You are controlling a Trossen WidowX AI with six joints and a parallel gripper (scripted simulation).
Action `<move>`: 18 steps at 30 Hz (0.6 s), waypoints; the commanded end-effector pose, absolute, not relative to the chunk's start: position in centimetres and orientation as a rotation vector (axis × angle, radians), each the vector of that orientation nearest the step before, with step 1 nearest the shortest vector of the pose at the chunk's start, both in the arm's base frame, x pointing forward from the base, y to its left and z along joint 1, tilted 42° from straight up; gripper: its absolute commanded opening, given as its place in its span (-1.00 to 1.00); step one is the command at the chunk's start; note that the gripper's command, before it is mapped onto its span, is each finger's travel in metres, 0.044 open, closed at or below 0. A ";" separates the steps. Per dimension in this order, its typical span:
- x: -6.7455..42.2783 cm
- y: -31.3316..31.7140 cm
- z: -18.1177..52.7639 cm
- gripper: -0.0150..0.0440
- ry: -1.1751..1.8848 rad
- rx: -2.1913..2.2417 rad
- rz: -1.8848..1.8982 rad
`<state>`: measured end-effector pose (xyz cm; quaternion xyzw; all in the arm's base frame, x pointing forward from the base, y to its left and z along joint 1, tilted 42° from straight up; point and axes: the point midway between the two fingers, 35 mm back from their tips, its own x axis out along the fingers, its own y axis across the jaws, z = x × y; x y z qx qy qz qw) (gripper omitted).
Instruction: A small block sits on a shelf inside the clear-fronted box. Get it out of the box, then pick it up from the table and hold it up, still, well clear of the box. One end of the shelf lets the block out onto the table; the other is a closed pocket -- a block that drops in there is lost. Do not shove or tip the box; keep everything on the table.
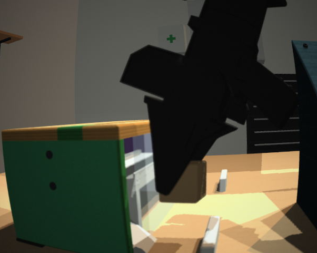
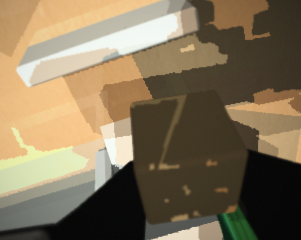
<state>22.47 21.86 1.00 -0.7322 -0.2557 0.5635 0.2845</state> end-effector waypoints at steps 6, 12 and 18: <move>22.5 21.3 1.6 -0.49 -0.426 -1.707 1.511; 22.5 21.0 1.8 -0.49 -0.252 -1.527 1.500; 22.4 20.6 2.1 -0.49 -0.087 -1.343 1.477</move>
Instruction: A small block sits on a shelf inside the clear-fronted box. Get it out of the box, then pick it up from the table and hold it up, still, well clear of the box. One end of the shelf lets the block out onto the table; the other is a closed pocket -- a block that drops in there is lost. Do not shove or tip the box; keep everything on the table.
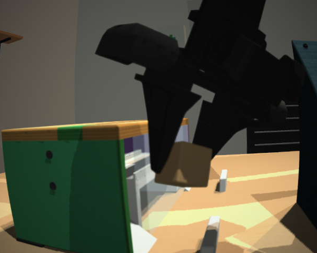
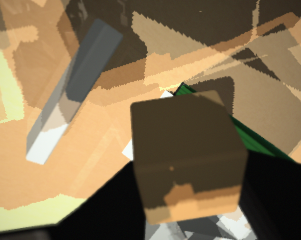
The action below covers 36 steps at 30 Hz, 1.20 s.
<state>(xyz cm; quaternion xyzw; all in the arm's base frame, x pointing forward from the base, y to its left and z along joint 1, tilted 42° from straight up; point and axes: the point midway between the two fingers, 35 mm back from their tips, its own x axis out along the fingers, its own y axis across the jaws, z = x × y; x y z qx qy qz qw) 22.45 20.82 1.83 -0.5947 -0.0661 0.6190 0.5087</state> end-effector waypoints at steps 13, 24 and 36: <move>22.4 19.9 2.7 -0.49 0.246 -0.937 1.392; 22.3 19.3 3.2 -0.49 0.501 -0.586 1.284; 22.1 18.7 3.7 -0.49 0.752 -0.200 1.133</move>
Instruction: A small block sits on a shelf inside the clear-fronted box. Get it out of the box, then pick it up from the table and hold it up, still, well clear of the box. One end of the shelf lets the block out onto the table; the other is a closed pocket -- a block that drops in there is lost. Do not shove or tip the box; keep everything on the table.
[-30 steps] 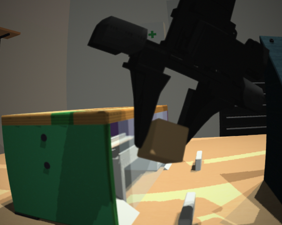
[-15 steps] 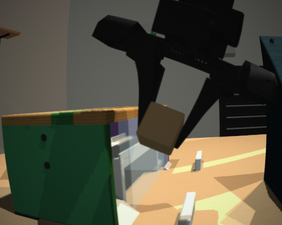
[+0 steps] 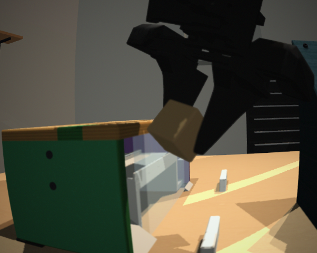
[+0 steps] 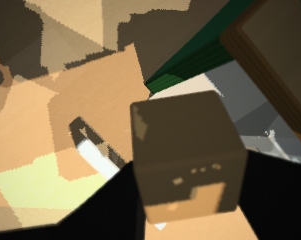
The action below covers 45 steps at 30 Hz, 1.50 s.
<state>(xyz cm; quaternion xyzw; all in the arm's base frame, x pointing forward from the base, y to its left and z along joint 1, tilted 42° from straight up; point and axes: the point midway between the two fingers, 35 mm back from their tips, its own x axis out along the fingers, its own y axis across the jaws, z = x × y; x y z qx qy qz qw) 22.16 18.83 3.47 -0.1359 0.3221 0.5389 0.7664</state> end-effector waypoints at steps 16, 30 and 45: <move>21.9 17.8 4.5 -0.49 1.046 0.315 0.880; 21.7 17.1 5.1 -0.49 1.262 0.765 0.612; 21.4 16.4 5.8 -0.49 1.450 1.238 0.274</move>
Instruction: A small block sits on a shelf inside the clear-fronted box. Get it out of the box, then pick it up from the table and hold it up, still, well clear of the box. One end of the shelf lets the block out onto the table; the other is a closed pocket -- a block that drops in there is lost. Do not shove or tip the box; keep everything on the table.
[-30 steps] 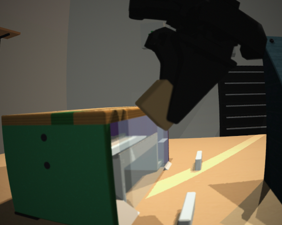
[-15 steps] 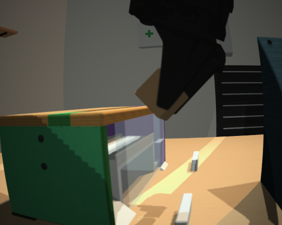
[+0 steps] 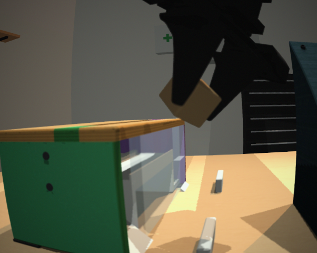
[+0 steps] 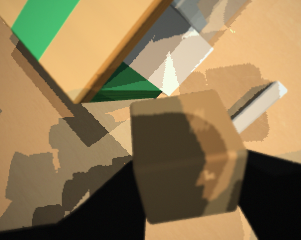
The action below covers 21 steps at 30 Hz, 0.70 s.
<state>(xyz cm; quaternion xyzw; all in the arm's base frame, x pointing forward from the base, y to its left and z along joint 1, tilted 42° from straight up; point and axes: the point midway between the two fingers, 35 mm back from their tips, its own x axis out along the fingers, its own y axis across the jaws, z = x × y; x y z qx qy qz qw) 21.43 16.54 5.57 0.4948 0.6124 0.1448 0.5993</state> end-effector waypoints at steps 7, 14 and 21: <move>21.2 16.1 6.2 -0.49 1.520 1.454 0.096; 21.0 15.8 6.5 -0.49 1.578 1.666 -0.094; 20.9 15.4 6.8 -0.49 1.623 1.872 -0.299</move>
